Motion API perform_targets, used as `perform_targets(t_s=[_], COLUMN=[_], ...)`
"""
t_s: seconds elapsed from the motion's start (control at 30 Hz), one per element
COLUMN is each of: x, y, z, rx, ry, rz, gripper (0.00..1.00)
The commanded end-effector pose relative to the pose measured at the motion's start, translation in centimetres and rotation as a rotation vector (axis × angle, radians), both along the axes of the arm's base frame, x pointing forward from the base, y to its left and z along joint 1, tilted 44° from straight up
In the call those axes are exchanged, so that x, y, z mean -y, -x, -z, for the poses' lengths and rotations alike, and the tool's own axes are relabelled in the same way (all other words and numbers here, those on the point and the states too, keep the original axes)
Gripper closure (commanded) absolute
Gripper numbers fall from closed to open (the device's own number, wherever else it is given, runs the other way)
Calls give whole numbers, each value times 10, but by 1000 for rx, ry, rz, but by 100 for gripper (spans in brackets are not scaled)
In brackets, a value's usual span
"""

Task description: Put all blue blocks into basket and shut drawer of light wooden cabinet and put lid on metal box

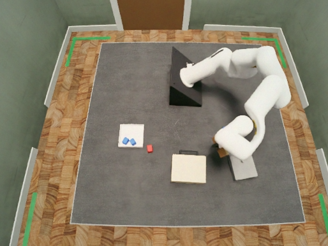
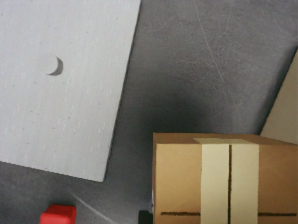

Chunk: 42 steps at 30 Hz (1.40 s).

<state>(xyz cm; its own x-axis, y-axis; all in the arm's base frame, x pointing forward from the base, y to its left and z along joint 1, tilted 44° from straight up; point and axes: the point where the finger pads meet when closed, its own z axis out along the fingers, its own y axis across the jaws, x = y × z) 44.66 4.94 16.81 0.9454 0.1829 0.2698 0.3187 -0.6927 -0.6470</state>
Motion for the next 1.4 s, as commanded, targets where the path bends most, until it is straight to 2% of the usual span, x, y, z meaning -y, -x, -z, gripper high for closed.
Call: perform_targets(t_s=[0.0, 0.6, 1.37], x=[0, -9, -36], y=[-1, -2, -4], z=[0, 9, 37], rx=[3, 3, 3], ry=[0, 0, 0], rz=[1, 1, 1], gripper=[38, 38, 38])
